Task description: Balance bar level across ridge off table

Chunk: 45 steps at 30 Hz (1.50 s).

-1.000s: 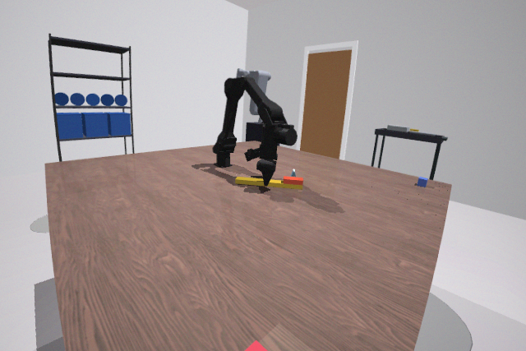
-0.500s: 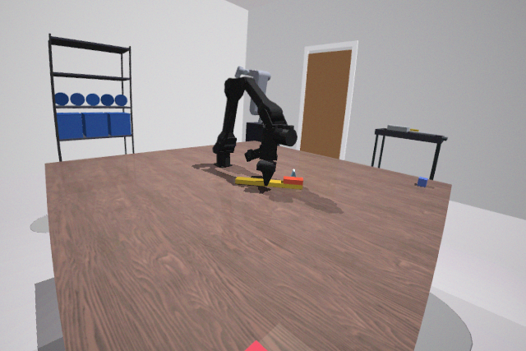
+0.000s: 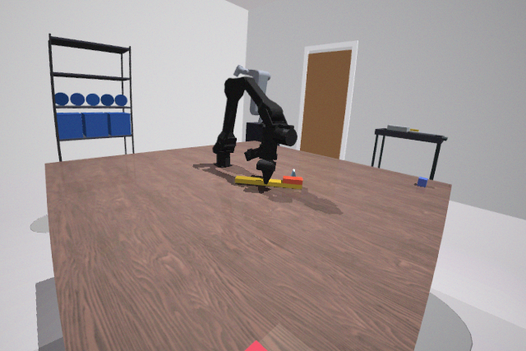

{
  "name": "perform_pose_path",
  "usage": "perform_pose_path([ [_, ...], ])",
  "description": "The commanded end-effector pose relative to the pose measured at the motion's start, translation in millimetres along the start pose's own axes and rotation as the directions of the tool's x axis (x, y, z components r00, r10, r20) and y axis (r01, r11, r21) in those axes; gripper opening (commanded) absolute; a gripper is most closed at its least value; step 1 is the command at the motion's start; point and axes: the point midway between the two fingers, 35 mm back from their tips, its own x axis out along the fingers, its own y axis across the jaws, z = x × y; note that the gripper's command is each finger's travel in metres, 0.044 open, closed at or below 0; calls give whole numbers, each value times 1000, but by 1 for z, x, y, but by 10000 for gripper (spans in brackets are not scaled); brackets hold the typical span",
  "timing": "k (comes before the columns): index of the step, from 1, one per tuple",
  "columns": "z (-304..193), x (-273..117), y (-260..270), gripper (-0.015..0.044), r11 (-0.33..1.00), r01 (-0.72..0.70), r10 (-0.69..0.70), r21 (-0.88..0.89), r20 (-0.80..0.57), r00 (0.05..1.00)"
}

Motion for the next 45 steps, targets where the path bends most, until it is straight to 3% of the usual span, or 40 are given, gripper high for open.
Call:
perform_pose_path([
  [1,-3,-11,2,0,1000,-7,7,-1,-9,1000],
  [30,-1,-86,1,0,1000,-4,4,-7,-13,1000],
  [45,-33,-89,-31,0,1000,-1,1,-6,-16,1000],
])
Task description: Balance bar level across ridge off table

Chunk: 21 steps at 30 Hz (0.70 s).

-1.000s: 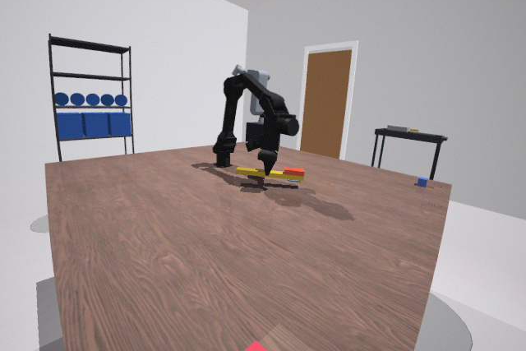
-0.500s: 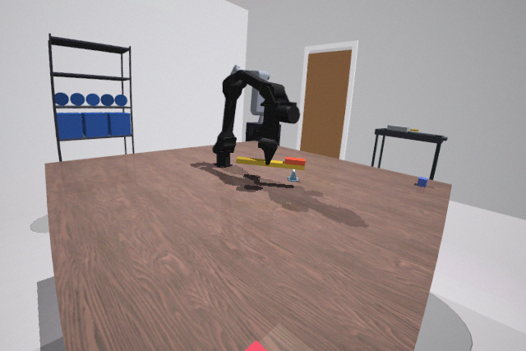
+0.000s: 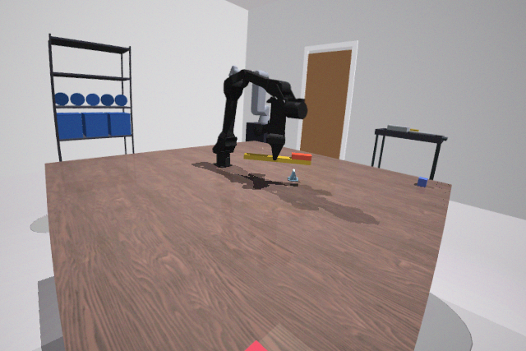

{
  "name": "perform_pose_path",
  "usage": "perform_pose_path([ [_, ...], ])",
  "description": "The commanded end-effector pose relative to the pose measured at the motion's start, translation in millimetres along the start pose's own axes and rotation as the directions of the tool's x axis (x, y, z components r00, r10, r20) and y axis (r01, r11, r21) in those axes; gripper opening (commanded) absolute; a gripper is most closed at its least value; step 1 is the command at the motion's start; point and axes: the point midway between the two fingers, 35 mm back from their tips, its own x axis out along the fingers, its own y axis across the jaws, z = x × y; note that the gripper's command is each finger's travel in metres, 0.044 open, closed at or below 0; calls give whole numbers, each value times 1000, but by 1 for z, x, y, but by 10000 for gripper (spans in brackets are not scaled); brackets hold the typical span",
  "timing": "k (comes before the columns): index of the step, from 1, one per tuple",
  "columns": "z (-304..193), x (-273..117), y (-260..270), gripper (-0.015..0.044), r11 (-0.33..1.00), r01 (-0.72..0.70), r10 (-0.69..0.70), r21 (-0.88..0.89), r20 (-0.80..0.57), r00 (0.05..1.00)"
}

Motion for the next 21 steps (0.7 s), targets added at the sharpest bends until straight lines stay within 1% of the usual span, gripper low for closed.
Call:
perform_pose_path([
  [1,-12,-2,-11,0,1000,2,-2,6,-6,1000],
  [17,-49,-3,-62,0,1000,7,-7,8,-10,1000],
  [21,-50,-2,-65,0,1000,7,-7,8,-10,1000],
])
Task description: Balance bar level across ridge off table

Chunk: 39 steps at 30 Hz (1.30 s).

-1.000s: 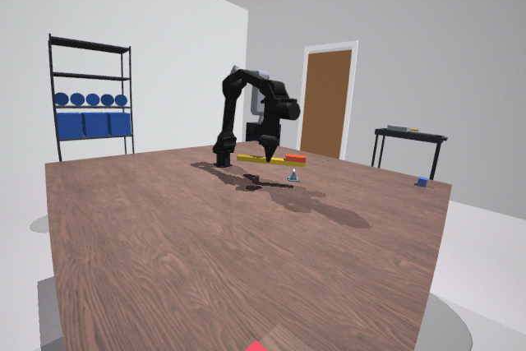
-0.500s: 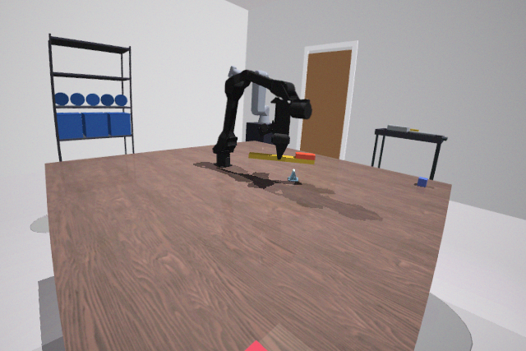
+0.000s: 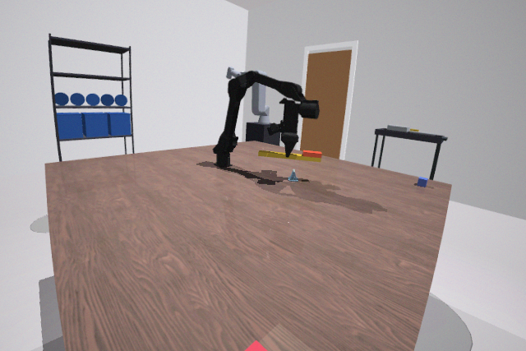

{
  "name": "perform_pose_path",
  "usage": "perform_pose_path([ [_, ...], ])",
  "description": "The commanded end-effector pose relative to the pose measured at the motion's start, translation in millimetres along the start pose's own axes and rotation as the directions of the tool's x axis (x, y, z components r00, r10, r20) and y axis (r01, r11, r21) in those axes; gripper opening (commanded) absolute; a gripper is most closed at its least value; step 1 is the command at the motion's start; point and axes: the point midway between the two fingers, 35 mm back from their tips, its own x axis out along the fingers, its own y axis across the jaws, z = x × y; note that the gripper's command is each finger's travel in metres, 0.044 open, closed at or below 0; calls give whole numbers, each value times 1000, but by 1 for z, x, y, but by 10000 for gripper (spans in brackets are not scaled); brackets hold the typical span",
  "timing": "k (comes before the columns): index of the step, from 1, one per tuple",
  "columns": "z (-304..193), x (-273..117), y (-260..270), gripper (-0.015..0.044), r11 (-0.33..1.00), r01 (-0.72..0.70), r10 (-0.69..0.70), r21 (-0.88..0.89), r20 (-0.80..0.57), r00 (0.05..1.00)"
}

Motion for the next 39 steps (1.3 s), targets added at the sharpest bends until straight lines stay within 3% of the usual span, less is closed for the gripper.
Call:
perform_pose_path([
  [1,-3,0,-3,0,1000,3,-3,11,-6,1000],
  [27,-3,41,-3,0,1000,3,-3,11,-6,1000],
  [39,-3,42,-3,0,1000,3,-3,11,-6,1000],
])
